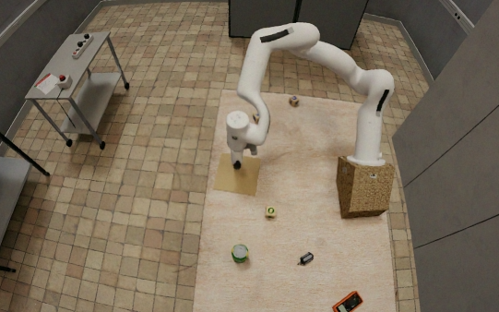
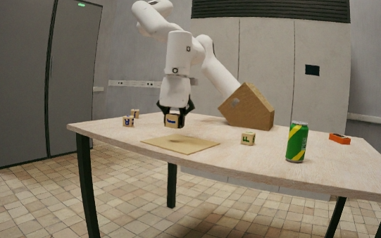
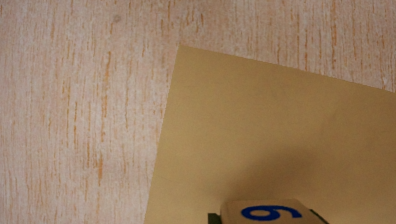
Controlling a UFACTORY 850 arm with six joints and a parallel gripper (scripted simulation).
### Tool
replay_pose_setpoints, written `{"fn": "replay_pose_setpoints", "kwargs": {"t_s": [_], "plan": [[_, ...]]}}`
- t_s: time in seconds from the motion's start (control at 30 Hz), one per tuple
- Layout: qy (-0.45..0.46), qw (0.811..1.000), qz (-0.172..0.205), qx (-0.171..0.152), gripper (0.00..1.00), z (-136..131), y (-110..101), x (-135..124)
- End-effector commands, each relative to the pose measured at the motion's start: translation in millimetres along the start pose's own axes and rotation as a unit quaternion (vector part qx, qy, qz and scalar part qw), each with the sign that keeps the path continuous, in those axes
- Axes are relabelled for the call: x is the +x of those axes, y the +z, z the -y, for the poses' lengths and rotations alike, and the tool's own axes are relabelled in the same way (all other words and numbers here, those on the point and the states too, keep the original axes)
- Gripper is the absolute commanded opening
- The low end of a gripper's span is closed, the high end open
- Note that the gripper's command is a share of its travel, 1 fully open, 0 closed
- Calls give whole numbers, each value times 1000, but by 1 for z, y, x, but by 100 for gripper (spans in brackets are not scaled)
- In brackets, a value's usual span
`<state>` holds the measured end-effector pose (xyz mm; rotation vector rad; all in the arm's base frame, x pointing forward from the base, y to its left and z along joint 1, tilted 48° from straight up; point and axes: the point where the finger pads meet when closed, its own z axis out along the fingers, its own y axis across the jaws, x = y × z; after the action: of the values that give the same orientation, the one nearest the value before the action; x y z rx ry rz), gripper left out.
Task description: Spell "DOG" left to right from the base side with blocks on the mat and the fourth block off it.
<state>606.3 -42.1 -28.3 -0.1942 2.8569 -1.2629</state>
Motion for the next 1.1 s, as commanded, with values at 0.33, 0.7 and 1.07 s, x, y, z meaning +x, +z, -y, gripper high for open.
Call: {"fn": "replay_pose_setpoints", "kwargs": {"t_s": [0.33,0.7,1.07], "plan": [[0,1000,0,0,44,0,-52,0],[8,1000,0,0,44,-1,-52,0],[152,988,0,0,44,-18,-52,-2]]}}
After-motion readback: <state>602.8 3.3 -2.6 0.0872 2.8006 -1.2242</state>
